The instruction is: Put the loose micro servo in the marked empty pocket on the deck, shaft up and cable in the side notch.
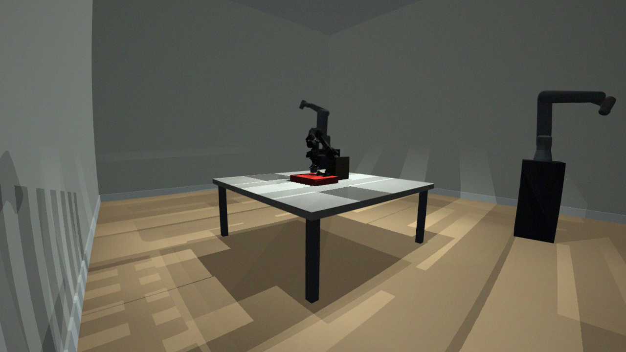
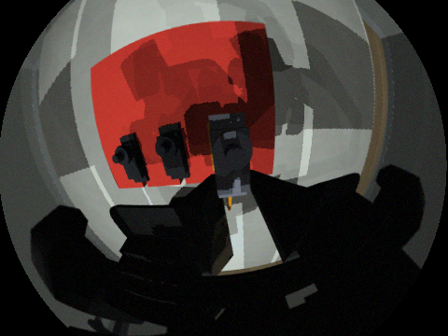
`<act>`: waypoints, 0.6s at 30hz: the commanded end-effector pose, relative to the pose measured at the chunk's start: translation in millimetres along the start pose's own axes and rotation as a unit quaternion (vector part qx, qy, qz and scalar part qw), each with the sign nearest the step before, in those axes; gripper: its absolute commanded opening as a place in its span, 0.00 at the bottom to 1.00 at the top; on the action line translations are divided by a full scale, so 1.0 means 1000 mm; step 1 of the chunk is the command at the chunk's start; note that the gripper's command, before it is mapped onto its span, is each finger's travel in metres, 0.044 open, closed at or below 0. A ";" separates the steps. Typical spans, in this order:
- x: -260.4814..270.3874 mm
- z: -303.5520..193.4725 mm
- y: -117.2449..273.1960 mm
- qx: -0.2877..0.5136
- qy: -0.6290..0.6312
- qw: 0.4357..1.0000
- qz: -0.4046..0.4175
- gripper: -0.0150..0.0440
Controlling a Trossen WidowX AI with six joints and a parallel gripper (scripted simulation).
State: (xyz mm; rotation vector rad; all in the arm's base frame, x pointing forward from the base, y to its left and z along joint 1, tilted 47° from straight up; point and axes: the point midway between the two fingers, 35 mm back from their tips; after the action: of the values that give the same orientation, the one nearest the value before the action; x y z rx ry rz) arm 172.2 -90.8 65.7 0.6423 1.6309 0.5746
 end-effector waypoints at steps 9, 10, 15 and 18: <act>-0.001 0.000 -0.005 -0.001 0.002 1.000 -0.003 0.25; -0.001 0.000 -0.005 -0.001 0.002 1.000 -0.003 0.25; -0.002 0.001 -0.005 -0.001 0.002 1.000 -0.003 0.25; -0.002 0.001 -0.006 -0.001 0.002 1.000 -0.003 0.25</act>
State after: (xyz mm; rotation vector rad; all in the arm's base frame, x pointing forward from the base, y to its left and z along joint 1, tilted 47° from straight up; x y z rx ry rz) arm 171.7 -95.5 62.7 0.6419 1.6320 0.5735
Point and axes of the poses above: the point midway between the two fingers, 35 mm back from their tips, its own y axis back along the fingers, its own x axis across the jaws, z = x × y, and after that the axes turned 15 degrees about y, right-handed
